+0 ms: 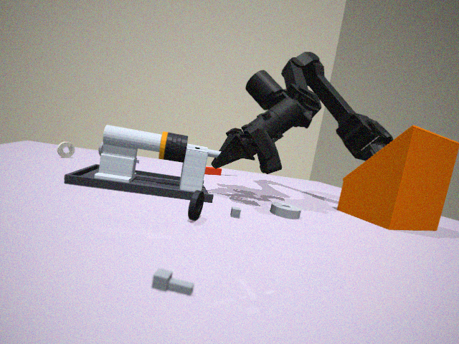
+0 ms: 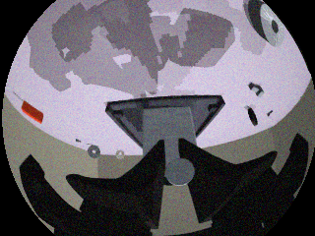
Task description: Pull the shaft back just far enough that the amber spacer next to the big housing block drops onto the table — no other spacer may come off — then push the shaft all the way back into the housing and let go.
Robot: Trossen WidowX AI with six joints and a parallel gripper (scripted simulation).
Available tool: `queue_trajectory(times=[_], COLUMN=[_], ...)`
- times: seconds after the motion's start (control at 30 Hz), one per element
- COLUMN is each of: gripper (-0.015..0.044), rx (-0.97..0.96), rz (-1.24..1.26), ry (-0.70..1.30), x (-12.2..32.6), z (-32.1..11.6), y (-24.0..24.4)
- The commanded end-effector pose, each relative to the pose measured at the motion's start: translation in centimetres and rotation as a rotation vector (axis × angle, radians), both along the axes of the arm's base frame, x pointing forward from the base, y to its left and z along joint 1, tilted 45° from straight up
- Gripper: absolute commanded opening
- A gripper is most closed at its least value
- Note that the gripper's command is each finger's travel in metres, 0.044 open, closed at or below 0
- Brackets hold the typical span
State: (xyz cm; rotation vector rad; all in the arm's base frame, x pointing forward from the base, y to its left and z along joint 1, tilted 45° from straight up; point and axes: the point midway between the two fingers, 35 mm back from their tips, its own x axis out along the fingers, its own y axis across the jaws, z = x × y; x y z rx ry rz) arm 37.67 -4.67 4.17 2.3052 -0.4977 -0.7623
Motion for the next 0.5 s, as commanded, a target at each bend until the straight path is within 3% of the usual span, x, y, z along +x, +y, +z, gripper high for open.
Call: queue_trajectory(times=[0.0, 0.47], gripper=[0.0, 0.0], rx=[-0.001, -0.001], rz=[-0.003, -0.003], ry=[0.001, 0.001], x=[-0.41, -0.44], z=[-0.09, -0.1], y=[-0.02, -0.01])
